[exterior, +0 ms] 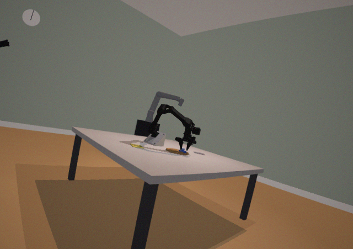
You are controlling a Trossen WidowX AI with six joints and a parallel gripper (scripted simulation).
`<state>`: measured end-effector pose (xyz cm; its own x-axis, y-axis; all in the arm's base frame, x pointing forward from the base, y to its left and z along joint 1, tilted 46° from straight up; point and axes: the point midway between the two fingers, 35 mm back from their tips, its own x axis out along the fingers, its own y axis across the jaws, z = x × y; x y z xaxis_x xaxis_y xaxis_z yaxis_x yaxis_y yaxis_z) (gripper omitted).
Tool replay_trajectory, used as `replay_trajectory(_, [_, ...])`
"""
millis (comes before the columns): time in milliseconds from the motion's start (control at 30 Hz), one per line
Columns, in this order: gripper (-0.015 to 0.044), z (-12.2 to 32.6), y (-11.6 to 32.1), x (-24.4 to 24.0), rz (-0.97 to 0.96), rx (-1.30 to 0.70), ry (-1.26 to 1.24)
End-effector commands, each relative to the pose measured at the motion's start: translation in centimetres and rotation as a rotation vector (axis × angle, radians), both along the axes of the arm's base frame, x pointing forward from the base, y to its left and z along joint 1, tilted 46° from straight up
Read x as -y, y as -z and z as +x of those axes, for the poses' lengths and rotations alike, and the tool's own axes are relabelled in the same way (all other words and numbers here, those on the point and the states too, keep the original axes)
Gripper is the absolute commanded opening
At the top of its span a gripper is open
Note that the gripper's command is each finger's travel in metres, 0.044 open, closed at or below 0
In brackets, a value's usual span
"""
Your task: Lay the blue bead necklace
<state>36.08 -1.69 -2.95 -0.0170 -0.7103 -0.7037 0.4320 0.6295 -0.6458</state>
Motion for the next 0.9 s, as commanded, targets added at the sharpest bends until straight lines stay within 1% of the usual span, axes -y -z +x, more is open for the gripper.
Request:
replay_trajectory(0, [0.0394,0.0,-0.1,0.0,-0.001,0.001,0.003])
replay_trajectory(67, [0.0440,0.0,-0.1,0.0,-0.001,0.001,0.003])
replay_trajectory(667, [0.0440,0.0,-0.1,0.0,-0.001,0.001,0.003])
replay_trajectory(733, [0.0387,-0.2,-0.3,-0.1,0.000,-0.045,-0.043])
replay_trajectory(867, [0.0282,-1.4,-1.3,-0.4,0.007,-0.322,-0.316])
